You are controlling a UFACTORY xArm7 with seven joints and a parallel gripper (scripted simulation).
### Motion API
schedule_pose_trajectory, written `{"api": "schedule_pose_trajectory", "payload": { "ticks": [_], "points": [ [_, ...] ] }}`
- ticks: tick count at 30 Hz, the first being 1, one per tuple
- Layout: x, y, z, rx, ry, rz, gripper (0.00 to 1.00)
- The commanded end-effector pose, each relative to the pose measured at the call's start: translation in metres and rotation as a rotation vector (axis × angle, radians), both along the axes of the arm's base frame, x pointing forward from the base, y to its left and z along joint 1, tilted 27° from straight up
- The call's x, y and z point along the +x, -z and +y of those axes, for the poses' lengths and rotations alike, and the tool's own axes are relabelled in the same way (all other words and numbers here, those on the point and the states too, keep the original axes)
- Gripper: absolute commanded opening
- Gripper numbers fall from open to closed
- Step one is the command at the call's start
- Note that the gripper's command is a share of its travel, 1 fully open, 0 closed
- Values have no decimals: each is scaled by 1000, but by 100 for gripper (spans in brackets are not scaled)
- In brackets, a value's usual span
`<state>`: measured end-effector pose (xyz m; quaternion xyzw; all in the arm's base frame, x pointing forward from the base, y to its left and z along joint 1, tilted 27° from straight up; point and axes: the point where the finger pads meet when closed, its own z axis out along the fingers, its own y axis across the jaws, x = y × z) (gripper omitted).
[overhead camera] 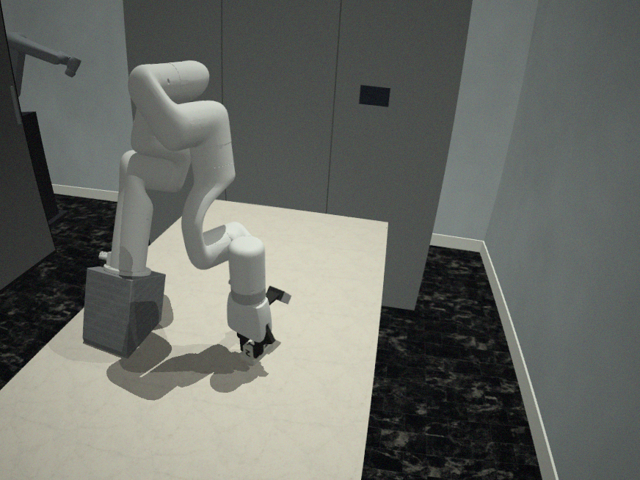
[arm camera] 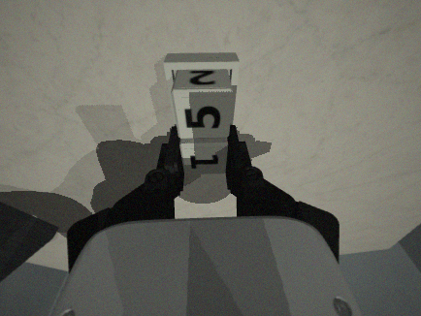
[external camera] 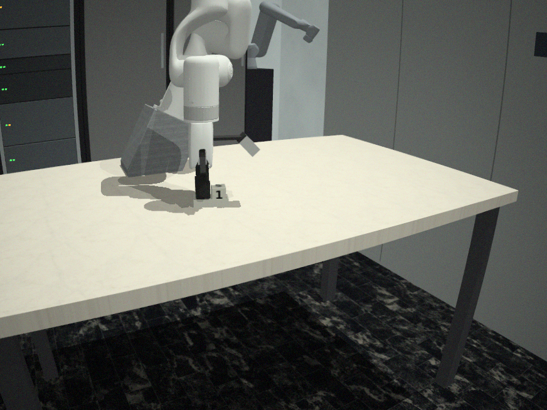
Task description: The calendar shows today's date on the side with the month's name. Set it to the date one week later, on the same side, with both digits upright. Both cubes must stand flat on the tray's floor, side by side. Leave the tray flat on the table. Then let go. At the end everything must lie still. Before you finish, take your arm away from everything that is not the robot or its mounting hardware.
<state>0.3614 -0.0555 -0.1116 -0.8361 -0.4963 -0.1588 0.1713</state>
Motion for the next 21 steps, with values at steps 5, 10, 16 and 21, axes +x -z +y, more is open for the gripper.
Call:
{"api": "schedule_pose_trajectory", "payload": {
  "ticks": [5,10,16,21],
  "points": [
    [1,0,-1,-2,2,-2,29],
    [1,0,-1,-2,2,-2,33],
    [1,0,-1,-2,2,-2,37],
    [1,0,-1,-2,2,-2,45]
  ]
}}
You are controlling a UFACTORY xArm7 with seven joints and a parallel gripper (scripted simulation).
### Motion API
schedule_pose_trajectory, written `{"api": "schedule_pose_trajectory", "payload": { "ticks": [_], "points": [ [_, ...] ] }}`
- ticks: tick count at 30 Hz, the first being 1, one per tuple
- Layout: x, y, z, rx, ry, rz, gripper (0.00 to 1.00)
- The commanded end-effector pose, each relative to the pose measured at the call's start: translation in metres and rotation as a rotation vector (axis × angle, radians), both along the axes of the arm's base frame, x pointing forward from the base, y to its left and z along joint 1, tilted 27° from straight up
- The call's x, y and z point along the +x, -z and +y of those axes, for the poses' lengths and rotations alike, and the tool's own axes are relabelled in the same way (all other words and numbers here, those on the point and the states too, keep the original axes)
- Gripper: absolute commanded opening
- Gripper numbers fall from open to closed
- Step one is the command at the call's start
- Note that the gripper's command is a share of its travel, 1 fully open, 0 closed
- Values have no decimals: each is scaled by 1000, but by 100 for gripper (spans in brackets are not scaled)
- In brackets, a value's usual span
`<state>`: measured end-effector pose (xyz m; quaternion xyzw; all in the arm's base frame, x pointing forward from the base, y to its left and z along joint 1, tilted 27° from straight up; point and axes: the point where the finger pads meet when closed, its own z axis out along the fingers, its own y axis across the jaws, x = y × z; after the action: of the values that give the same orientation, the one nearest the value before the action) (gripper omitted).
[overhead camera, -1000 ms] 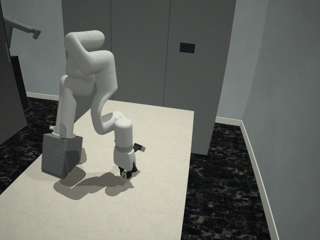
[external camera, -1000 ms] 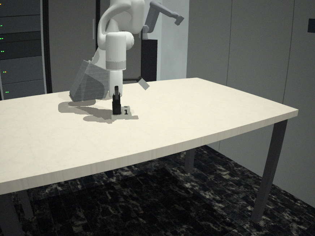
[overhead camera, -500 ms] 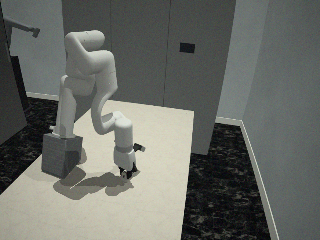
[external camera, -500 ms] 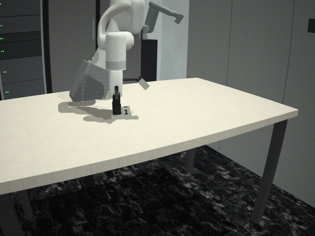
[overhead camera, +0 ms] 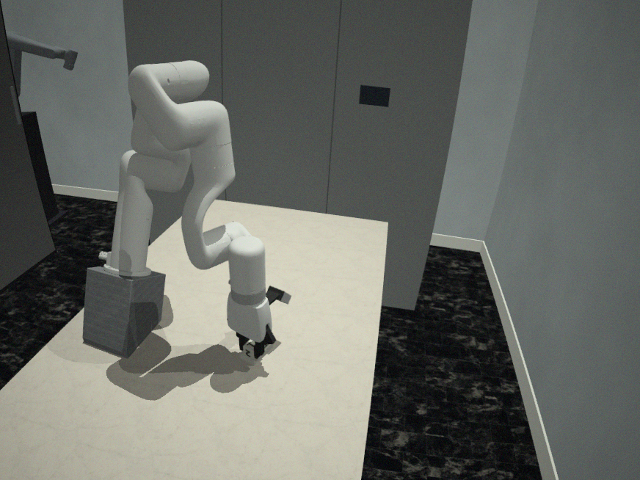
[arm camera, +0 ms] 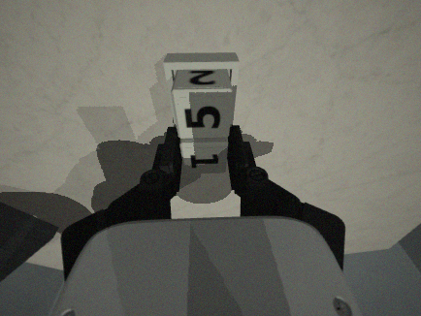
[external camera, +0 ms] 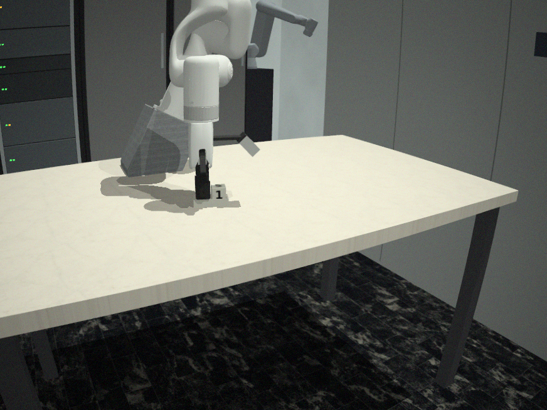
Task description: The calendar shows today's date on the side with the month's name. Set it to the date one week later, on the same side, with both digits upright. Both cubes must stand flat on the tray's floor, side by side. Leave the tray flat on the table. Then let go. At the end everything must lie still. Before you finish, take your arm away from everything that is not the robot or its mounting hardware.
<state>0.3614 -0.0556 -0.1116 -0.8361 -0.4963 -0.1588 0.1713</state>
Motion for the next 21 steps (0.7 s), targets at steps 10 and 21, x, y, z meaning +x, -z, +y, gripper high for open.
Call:
{"api": "schedule_pose_trajectory", "payload": {
  "ticks": [10,21],
  "points": [
    [1,0,-1,-2,2,-2,49],
    [0,-10,-6,-2,2,-2,49]
  ]
}}
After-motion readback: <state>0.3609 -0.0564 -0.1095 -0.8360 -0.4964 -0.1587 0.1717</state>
